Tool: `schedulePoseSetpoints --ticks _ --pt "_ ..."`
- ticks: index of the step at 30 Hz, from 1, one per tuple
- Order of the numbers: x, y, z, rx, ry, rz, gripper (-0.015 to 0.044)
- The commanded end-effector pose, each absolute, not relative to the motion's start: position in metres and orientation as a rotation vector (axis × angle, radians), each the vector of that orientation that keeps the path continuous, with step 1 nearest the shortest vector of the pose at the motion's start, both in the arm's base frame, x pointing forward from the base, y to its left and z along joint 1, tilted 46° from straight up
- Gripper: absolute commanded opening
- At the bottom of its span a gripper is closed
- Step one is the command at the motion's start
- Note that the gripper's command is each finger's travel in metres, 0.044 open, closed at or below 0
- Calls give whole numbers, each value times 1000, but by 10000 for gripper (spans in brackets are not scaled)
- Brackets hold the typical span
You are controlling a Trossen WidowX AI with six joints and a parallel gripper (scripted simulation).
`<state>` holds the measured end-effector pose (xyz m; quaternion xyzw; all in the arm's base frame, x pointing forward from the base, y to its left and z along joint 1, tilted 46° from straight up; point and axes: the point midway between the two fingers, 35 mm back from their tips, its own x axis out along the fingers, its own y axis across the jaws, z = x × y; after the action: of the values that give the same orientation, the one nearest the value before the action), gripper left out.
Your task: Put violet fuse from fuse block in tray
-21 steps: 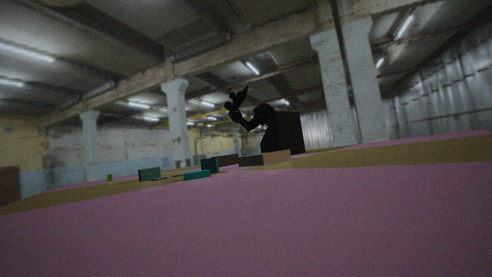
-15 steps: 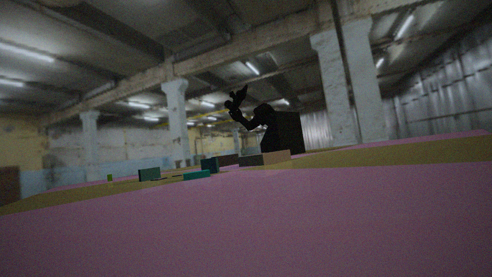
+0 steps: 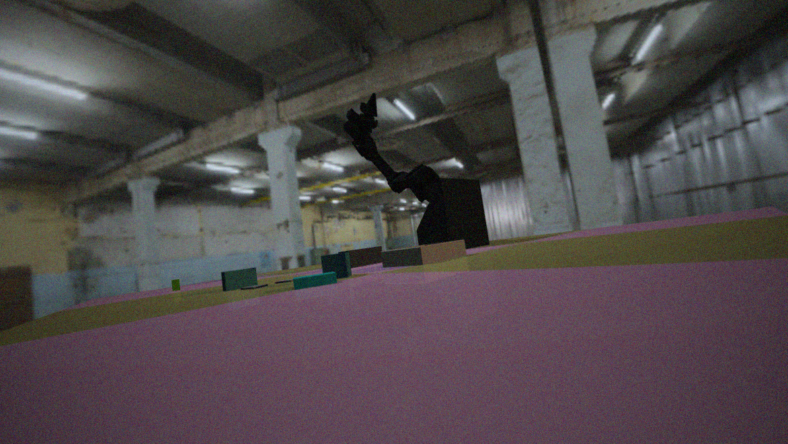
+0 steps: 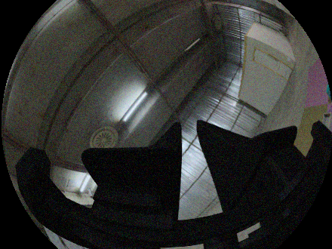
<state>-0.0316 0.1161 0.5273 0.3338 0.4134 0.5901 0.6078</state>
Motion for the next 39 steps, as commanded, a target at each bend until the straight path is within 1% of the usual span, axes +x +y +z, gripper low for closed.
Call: schedulePoseSetpoints --ticks 1,7,12,18,23,27,31,35,39 --pt "19 154 508 823 1015 1155 67" --pt "104 195 464 890 1071 800 67" --pt "174 212 411 926 1090 486 67" --pt "249 208 336 936 1079 109 67" --pt "299 185 265 913 1043 -212 67" --pt "327 155 208 870 998 -459 67" --pt "343 117 151 804 941 -698 67" --pt "345 73 98 710 872 -924 67" --pt "335 27 51 592 798 -1124 67"
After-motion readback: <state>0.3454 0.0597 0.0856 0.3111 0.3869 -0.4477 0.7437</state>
